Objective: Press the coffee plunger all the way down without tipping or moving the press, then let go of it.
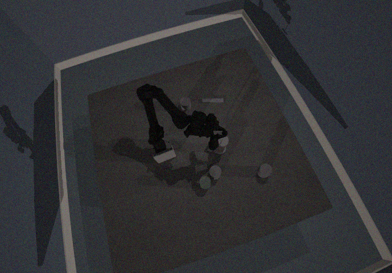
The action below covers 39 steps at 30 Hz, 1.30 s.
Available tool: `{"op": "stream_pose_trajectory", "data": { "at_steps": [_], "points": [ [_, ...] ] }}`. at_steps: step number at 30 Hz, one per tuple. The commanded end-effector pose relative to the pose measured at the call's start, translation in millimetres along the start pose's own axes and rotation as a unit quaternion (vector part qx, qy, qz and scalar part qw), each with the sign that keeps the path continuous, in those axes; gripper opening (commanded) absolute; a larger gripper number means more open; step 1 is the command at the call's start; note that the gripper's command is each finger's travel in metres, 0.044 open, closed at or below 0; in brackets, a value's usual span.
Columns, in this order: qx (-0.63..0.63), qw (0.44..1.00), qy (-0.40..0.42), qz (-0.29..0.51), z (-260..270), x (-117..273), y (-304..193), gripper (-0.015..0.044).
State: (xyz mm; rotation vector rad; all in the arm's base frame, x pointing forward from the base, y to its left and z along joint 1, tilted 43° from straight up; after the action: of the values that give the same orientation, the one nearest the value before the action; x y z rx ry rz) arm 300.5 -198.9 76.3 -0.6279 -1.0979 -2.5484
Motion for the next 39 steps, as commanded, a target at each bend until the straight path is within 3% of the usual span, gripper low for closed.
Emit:
{"op": "stream_pose_trajectory", "data": {
  "at_steps": [1, 39],
  "points": [
    [-0.017, 0.999, 0.0, 0.034, -1, -12, -30, 0.0127],
    [-0.018, 0.999, 0.002, 0.032, 2, -41, -53, 0.0127]
  ]
}}
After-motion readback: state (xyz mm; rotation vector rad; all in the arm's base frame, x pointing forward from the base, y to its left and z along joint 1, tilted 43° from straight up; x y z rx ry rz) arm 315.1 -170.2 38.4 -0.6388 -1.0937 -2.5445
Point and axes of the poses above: the point midway between the two fingers, 35 mm back from their tips, its own x axis back along the fingers, its own z axis across the jaws, y = z × x, the point moved 4 cm from there along x, back along the fingers, and after that the axes turned 1 degree about x, right-handed, at the moved point
